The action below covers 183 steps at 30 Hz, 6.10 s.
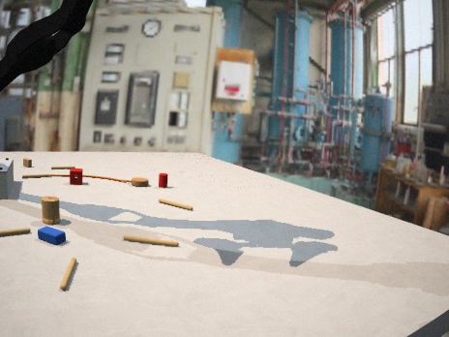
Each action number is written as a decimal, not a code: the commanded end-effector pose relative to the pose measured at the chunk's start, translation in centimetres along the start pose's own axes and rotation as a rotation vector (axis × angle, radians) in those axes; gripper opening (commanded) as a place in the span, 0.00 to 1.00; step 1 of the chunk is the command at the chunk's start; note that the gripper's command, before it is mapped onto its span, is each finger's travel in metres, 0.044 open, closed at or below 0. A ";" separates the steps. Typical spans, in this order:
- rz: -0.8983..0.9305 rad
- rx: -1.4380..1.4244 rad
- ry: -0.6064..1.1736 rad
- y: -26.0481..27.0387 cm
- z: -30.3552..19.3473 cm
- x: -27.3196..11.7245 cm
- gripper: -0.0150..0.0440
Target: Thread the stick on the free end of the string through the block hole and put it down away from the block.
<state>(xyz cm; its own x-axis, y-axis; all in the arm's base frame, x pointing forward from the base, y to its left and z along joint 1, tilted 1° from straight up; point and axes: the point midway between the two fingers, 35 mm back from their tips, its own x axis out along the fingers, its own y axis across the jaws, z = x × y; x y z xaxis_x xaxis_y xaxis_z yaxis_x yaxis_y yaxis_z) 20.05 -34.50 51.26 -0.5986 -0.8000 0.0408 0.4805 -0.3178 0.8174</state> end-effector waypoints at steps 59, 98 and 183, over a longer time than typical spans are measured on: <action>-1.501 -0.313 -1.466 -30.0 47.1 -36.5 1.00; -2.000 0.945 -0.163 -46.0 -3.4 -47.2 1.00; -1.729 0.911 0.018 -48.6 -8.8 -41.4 0.25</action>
<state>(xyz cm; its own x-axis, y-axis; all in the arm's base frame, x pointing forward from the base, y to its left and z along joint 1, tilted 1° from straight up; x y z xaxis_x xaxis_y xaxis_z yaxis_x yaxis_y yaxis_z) 27.12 9.65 4.83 0.0222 0.0268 -0.9994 -0.9442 -0.3279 -0.0298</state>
